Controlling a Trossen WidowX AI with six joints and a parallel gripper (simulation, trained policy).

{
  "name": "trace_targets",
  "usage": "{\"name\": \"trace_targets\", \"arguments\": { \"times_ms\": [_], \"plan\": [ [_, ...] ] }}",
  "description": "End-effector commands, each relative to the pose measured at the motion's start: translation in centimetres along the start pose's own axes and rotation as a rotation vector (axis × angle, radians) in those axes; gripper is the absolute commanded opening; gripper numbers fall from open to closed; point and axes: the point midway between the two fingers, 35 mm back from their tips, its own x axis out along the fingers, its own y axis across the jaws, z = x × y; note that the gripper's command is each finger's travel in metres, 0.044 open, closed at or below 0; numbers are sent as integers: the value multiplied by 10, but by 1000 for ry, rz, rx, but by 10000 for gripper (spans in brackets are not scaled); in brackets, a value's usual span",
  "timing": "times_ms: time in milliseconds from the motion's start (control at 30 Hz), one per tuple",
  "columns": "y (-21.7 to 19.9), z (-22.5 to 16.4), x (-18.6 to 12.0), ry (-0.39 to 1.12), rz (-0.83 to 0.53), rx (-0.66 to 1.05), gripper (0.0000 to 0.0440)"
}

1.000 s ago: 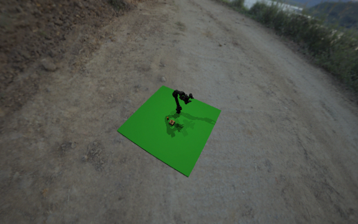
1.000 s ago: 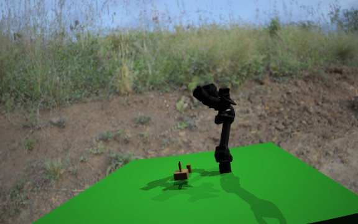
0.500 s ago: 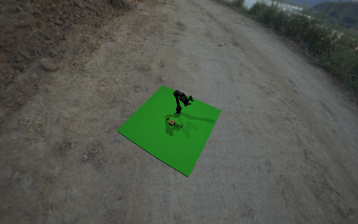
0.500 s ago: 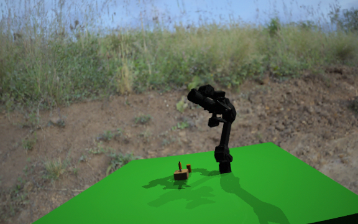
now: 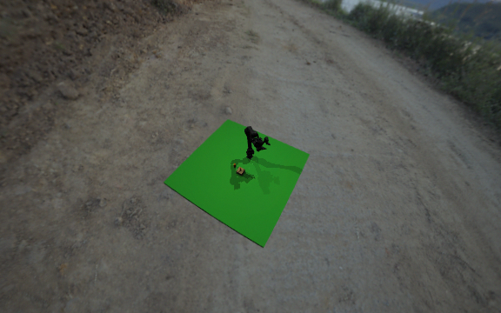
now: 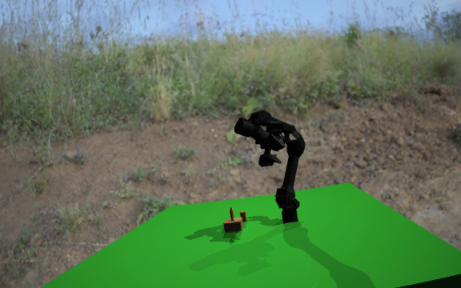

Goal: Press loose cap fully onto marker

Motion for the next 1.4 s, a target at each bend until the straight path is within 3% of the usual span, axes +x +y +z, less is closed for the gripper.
{"name": "trace_targets", "arguments": {
  "times_ms": [0, 1133, 1367],
  "plan": [
    [7, -7, -1, 20, 22, -1, 314],
    [77, -68, -44, 251, 236, -20, 315],
    [92, -75, -56, 294, 275, 39, 316]
  ]
}}
